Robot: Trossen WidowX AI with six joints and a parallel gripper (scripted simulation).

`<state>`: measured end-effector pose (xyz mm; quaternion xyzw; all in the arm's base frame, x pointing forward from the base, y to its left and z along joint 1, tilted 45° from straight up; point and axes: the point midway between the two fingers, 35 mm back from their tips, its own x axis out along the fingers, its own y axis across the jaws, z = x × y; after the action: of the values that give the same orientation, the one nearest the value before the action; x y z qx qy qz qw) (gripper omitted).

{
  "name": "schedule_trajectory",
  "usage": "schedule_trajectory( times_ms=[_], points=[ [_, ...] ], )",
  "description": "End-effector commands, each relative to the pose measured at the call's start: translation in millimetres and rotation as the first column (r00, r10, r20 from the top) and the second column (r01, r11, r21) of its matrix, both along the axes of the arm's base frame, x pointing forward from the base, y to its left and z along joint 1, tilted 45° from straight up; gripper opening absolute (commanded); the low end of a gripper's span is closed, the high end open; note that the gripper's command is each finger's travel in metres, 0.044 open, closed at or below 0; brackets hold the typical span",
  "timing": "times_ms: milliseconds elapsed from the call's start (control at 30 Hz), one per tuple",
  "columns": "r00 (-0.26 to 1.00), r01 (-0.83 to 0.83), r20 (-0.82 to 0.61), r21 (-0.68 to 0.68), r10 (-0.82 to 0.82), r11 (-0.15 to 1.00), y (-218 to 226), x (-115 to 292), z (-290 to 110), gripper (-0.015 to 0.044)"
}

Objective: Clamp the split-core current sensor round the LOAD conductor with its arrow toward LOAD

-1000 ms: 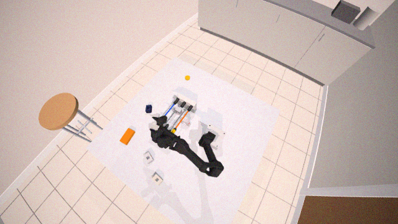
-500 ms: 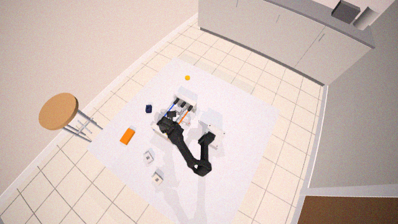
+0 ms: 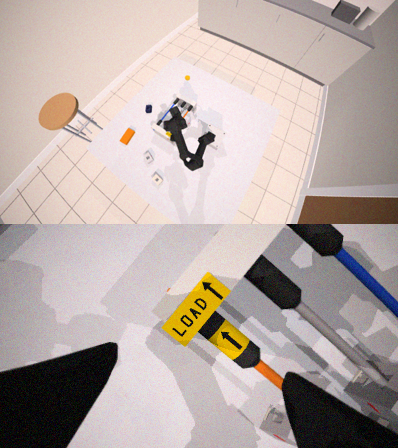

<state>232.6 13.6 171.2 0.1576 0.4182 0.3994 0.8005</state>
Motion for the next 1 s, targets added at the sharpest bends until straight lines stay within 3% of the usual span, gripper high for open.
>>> schedule_trajectory(
  times_ms=[0,533,567,733,967],
  points=[
    [1.000,0.001,0.004,0.039,-0.001,0.999,1,0,6,0.0440],
    [1.000,0.001,0.004,0.039,-0.001,0.999,1,0,6,0.0440],
    [1.000,0.004,-0.002,0.038,-0.004,0.999,-1,1,4,0.0414],
    [0.984,0.090,-0.154,0.007,-0.088,0.996,-31,11,-68,0.0292],
    [0.907,0.206,-0.364,-0.050,-0.210,0.977,-59,-6,-172,0.0292]
  ],
)
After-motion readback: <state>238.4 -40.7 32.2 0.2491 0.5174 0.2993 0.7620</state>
